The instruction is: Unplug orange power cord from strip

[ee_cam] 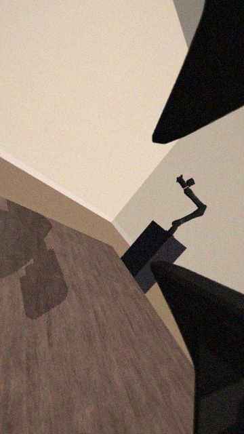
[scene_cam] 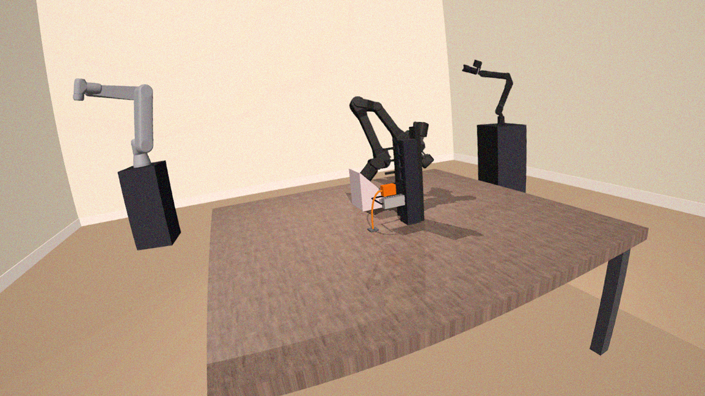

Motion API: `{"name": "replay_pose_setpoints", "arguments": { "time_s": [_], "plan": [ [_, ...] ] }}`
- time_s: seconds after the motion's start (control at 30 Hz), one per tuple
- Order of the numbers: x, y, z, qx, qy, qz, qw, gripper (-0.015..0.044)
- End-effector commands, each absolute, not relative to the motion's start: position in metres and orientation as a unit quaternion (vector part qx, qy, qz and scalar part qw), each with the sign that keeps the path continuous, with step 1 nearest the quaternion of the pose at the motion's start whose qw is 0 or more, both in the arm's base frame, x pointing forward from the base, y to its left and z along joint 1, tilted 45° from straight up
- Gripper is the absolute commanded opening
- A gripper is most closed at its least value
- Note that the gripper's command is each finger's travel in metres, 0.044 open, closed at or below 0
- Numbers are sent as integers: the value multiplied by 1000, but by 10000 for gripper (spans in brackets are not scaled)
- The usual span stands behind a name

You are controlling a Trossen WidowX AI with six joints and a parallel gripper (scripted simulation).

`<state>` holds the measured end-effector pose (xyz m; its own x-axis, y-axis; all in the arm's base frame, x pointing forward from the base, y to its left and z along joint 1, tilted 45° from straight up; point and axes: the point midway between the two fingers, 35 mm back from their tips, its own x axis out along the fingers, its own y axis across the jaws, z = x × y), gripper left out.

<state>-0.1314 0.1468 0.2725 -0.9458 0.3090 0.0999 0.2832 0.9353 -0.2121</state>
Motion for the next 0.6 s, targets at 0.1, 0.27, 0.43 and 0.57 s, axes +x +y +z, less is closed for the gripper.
{"name": "replay_pose_setpoints", "arguments": {
  "time_s": [0.1,0.27,0.43,0.57],
  "plan": [
    [-129,152,274,-161,-978,115,71,295],
    [-118,170,279,-198,-960,176,90,164],
    [-97,196,284,-250,-923,263,126,160],
    [-73,221,288,-299,-873,345,170,160]
  ]
}}
